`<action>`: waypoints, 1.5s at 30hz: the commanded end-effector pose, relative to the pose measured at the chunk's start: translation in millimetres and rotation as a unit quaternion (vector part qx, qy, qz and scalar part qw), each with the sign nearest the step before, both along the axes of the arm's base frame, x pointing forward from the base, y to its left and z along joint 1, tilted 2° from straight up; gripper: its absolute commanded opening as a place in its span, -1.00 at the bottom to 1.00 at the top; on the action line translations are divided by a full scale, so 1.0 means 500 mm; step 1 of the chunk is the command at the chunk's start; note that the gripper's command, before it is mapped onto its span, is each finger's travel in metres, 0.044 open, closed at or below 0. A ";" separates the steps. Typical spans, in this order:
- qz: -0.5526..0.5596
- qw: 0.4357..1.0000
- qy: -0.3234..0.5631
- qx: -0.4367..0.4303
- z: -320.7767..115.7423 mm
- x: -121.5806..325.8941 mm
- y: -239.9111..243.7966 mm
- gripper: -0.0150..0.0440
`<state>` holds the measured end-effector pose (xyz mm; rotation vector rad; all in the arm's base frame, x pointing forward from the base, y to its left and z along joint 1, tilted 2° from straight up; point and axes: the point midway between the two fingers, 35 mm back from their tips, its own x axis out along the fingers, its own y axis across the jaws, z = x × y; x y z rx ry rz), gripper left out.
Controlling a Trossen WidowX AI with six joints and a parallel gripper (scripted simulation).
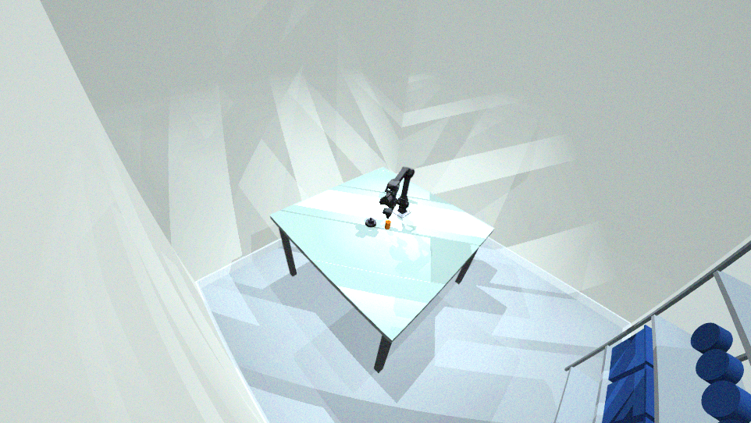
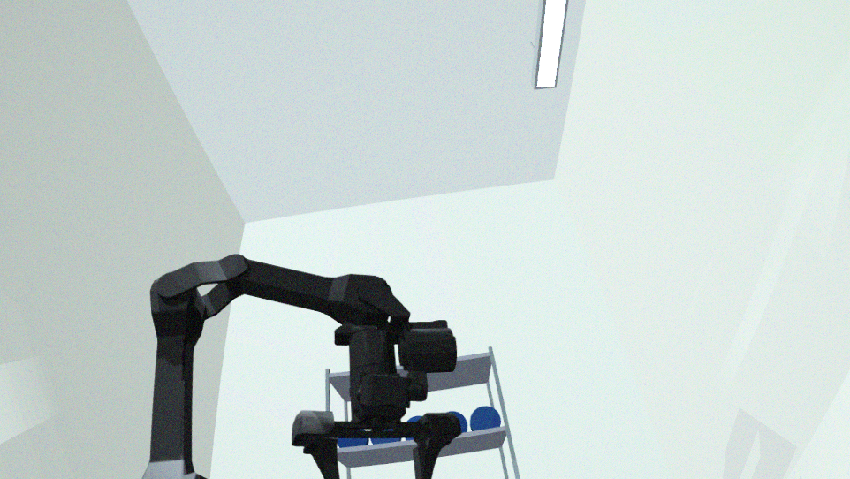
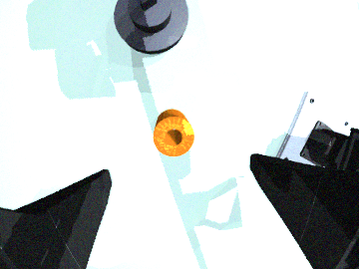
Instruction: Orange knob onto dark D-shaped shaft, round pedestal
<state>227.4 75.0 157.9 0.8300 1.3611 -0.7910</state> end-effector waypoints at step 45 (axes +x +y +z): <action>0.518 0.855 0.000 -0.032 -0.113 0.012 0.002 1.00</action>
